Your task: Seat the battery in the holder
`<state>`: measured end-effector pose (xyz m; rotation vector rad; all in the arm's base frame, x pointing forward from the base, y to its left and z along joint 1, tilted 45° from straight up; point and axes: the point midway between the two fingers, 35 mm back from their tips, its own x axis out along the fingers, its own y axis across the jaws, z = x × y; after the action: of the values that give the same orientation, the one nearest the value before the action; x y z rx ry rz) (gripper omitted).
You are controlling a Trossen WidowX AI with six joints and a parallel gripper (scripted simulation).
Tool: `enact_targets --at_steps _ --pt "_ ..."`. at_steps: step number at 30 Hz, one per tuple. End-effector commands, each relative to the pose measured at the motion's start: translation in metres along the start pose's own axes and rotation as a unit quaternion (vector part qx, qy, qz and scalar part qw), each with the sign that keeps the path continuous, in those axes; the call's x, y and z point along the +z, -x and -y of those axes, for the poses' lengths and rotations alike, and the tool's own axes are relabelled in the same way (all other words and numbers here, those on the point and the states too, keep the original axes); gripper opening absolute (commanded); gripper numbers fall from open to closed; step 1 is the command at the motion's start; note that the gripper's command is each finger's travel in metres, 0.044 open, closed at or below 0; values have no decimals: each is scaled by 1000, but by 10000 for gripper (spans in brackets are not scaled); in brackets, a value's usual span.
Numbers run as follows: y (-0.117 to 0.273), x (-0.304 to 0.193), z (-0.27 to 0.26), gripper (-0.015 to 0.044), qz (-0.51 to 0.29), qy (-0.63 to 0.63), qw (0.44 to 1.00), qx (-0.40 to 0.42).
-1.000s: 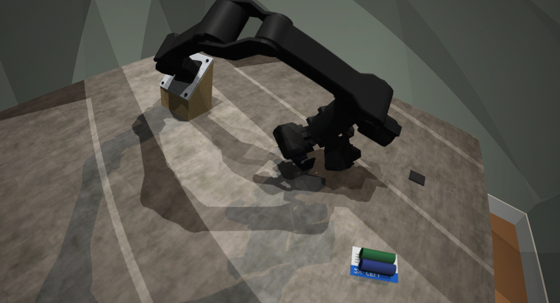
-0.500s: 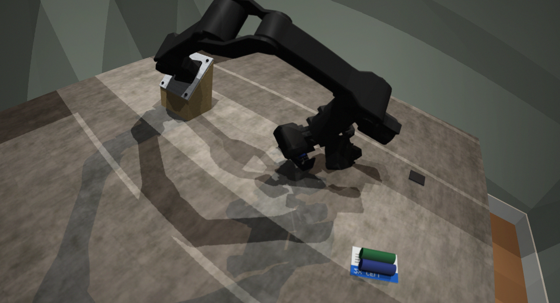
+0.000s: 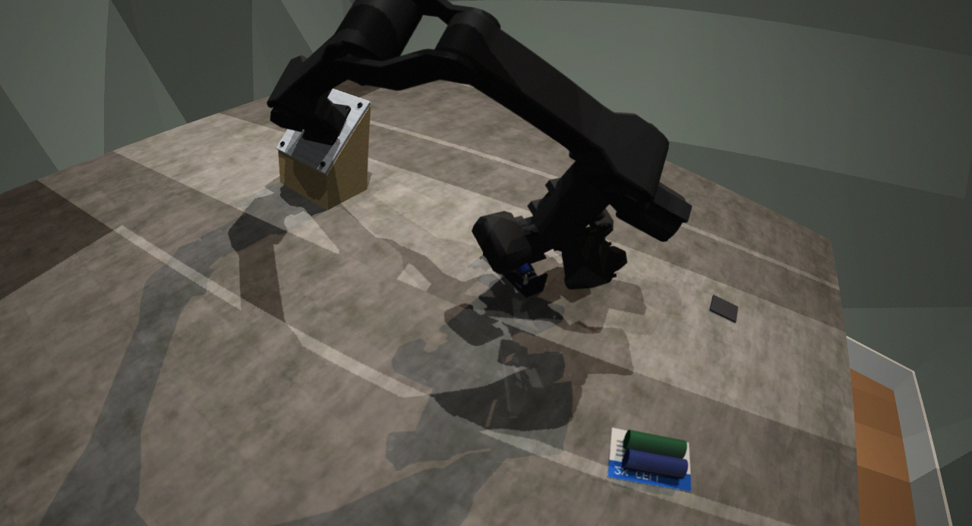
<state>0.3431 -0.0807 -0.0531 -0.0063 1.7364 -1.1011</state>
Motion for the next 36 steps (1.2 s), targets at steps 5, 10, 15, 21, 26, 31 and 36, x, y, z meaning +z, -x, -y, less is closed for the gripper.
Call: enact_targets --at_steps 5,10,15,21,26,31,36 --pt "-1 4 -2 59 31 -2 1000 3" --pt "-2 4 -3 59 43 -1 999 3" --pt "-3 3 -3 59 55 -1 998 3" --pt "-5 3 -3 59 69 0 998 3" --pt "-6 2 -3 59 81 0 997 3" --pt "-6 1 -3 59 93 0 996 3" --pt "-7 1 -3 59 104 0 995 2"
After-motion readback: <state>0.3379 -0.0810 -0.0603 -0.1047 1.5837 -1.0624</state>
